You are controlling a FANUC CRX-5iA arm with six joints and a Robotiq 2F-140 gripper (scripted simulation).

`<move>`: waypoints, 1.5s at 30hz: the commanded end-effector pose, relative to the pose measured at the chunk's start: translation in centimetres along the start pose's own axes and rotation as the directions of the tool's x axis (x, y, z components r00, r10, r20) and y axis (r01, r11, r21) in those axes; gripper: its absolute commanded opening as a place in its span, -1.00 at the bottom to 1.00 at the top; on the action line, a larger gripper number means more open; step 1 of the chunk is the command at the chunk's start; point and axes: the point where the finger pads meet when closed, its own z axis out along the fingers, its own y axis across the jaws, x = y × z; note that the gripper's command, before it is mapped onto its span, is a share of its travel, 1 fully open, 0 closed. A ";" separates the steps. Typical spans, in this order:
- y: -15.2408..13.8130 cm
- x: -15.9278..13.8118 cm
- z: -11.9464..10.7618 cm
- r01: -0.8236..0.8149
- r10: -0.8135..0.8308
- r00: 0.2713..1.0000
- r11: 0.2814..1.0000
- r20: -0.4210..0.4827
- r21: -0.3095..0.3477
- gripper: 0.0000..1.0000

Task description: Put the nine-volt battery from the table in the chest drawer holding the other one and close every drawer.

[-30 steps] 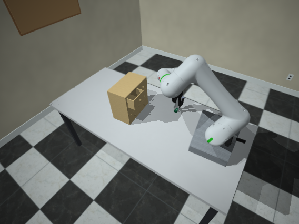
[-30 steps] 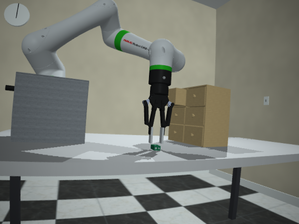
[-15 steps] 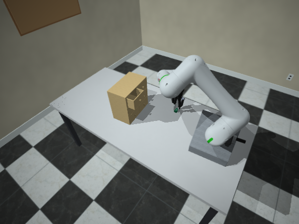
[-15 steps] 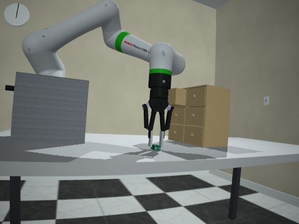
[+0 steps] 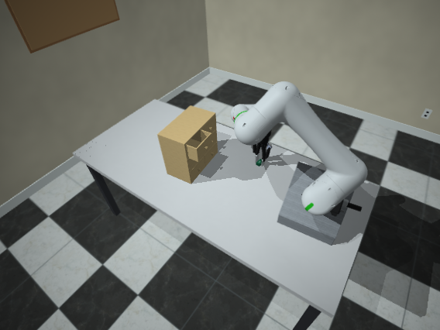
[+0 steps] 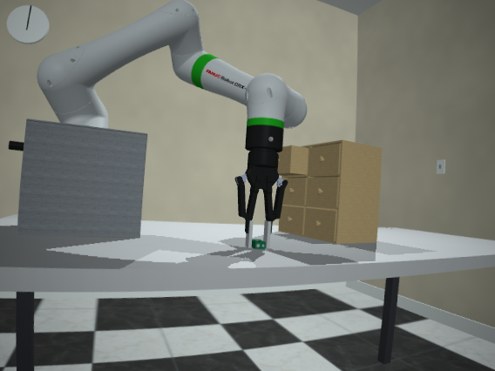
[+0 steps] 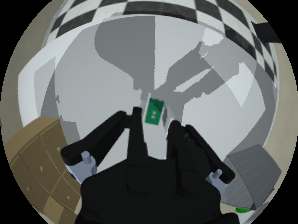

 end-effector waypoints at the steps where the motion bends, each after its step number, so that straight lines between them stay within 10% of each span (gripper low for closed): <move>1: 0.0 0.0 0.0 0.000 0.000 1.000 1.000 0.000 0.000 -0.49; 35: 0.0 0.0 -0.2 0.000 0.000 1.000 1.000 0.000 0.000 -0.73; 45: 0.0 0.0 -7.8 0.000 0.000 1.000 1.000 0.000 0.000 -0.73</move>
